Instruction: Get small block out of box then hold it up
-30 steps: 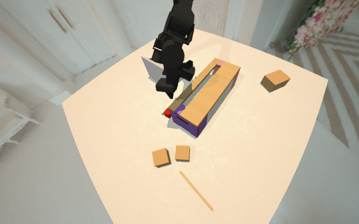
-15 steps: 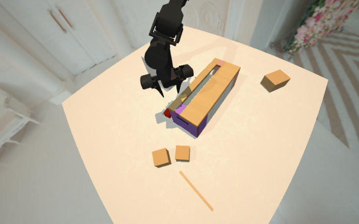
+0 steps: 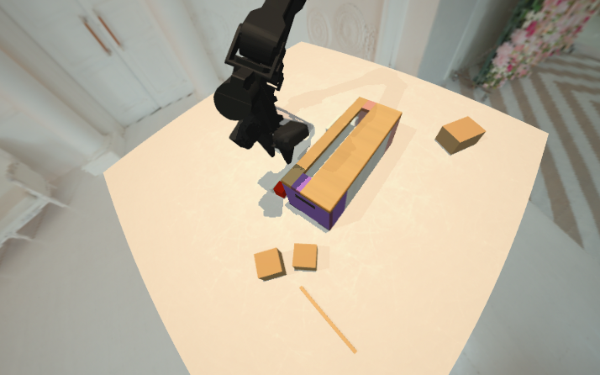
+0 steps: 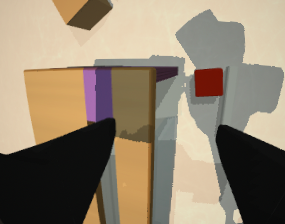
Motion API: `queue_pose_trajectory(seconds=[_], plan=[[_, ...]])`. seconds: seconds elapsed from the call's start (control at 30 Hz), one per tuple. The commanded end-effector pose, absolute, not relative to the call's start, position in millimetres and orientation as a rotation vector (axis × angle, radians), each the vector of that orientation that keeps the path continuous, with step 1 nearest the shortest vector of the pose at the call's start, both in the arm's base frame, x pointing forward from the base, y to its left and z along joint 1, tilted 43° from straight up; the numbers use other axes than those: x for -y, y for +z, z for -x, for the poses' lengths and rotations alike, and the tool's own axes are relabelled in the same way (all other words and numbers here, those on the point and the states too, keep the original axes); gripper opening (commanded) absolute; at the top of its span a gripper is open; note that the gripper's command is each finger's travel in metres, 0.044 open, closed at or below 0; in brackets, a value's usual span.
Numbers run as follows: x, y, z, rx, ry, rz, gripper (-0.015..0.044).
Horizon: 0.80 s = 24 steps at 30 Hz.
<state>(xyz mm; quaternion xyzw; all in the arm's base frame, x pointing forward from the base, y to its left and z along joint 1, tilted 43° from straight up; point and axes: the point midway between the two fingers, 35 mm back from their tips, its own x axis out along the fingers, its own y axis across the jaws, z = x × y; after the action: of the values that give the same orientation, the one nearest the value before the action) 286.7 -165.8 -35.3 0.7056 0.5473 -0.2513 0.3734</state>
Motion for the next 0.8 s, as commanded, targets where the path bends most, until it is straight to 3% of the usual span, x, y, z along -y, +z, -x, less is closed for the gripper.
queue_pose_trajectory(seconds=[0.0, 0.3, 0.77], plan=[[175.5, -46.8, -277.1, -1.201, -1.346, -2.622, 0.0285], [181.9, -49.0, -273.4, -0.933, -1.861, -3.041, 0.0285], [182.0, -49.0, -273.3, -0.929, -1.868, -3.045, 0.0285]])
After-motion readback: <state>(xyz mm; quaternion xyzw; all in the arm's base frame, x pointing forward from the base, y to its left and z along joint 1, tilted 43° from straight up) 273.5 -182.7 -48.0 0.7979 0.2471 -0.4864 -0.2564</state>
